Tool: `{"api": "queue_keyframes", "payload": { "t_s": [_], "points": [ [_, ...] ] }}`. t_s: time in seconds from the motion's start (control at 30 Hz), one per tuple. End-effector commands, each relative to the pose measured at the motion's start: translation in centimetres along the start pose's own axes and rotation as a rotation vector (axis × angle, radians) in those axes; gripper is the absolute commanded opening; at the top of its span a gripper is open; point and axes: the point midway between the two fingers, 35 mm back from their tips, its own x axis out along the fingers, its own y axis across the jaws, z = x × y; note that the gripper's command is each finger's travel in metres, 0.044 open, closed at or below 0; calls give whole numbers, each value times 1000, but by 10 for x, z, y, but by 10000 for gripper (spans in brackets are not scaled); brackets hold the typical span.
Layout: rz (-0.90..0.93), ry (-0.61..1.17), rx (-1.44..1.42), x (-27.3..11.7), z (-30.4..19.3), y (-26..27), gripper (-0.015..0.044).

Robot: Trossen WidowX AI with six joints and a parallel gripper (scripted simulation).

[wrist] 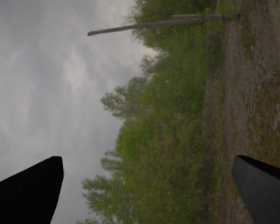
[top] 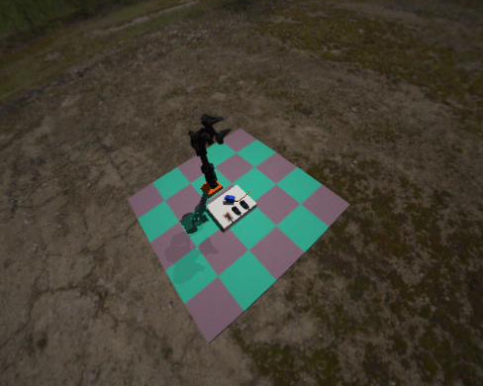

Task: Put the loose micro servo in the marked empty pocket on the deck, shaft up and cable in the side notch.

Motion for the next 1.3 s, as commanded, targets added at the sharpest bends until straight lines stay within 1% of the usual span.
{"api": "queue_keyframes", "payload": {
  "t_s": [0.0,0.03,0.43,1.0,1.27],
  "points": [
    [1,-1,-2,0,0,0,426],
    [4,-3,-8,-1,-1,1,440],
    [61,-43,-101,-14,-12,17,440],
    [165,-114,-315,-36,-41,43,440],
    [232,-183,-530,-54,-71,60,440]
  ]
}}
